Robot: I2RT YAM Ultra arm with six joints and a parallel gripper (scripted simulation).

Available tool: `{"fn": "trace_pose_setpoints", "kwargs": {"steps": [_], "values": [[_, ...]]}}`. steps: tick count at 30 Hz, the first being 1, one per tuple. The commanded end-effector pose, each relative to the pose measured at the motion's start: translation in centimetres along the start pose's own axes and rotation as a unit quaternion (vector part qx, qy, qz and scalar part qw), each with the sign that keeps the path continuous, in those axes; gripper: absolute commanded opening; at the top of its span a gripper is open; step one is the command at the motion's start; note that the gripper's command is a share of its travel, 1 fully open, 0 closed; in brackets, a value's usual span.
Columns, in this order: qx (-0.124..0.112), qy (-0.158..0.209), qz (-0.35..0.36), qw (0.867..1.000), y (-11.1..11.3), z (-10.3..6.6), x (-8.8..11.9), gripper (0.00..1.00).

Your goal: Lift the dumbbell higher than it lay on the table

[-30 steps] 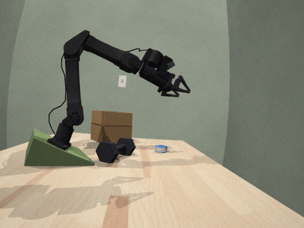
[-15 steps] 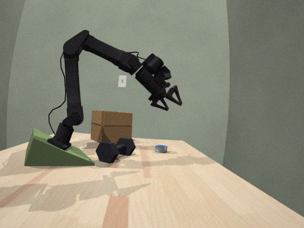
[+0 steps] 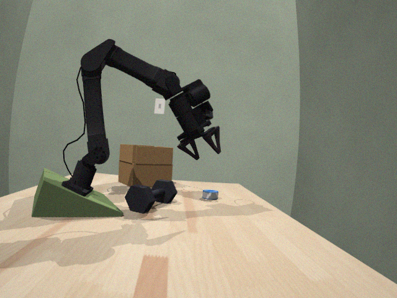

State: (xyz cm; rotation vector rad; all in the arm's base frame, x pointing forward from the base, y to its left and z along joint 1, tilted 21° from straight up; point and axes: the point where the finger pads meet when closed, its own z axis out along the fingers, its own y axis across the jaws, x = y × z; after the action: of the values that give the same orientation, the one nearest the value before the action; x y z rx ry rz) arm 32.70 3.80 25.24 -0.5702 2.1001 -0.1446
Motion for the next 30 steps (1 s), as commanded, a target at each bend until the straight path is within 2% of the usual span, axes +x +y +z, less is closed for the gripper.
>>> {"fn": "trace_pose_setpoints", "kwargs": {"steps": [1, 3, 5, 6, 13, 20, 22, 27, 30], "values": [[-0.03, 0.056, -0.04, 0.997, 1.9, -1.2, 3.4, 1.0], [-0.045, 0.071, -0.054, 0.995, 2.6, -1.4, 4.3, 1.0], [-0.045, 0.071, -0.054, 0.995, 2.6, -1.4, 4.3, 1.0], [-0.065, 0.09, -0.073, 0.991, 3.6, -1.8, 5.4, 1.0], [-0.113, 0.142, -0.121, 0.976, 5.6, -2.8, 8.6, 1.0], [-0.166, 0.192, -0.17, 0.952, 7.5, -4.5, 11.8, 1.0], [-0.166, 0.192, -0.17, 0.952, 7.5, -4.5, 11.8, 1.0], [-0.201, 0.22, -0.2, 0.934, 8.6, -5.8, 13.7, 1.0], [-0.204, 0.219, -0.206, 0.932, 8.6, -6.1, 13.6, 1.0]]}}
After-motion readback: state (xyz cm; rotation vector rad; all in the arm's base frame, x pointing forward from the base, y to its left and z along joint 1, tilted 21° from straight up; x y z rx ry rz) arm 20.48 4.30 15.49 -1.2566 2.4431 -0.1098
